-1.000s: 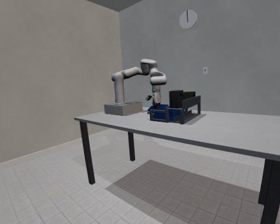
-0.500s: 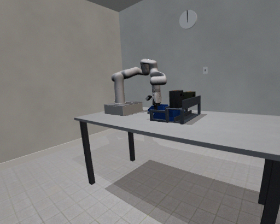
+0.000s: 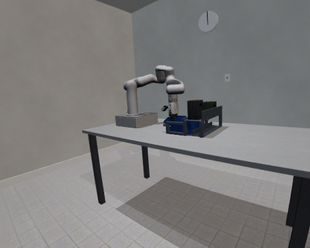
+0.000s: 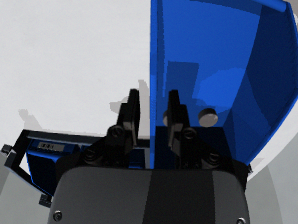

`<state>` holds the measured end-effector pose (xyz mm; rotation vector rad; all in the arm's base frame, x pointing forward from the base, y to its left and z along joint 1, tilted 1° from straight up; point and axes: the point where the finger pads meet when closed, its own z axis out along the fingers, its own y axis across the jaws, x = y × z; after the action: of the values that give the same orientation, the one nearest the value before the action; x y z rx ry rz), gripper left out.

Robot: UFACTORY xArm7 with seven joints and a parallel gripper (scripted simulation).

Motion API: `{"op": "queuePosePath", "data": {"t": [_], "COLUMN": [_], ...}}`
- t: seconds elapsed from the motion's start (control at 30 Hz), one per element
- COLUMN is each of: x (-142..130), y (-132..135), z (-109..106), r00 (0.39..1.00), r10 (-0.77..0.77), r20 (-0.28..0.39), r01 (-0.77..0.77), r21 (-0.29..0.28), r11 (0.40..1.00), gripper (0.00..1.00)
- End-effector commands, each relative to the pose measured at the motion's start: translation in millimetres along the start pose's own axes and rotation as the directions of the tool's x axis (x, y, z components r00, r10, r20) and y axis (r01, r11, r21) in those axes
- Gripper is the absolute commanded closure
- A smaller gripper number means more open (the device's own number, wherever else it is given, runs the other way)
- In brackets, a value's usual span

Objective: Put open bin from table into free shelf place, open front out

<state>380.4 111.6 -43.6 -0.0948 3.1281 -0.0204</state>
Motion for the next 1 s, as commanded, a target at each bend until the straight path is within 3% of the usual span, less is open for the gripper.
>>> {"op": "queuePosePath", "data": {"t": [0.0, 0.87, 0.97], "x": [-1.1, -1.1, -1.0], "y": [0.0, 0.0, 0.0], "z": [-1.3, -1.3, -25.3], "r00": [1.0, 1.0, 1.0], "r10": [0.0, 0.0, 0.0], "r20": [0.003, 0.003, 0.003], "r01": [0.0, 0.0, 0.0], "r21": [-0.001, -0.001, -0.001], "r11": [1.0, 1.0, 1.0], "gripper": [0.72, 0.72, 0.72]}}
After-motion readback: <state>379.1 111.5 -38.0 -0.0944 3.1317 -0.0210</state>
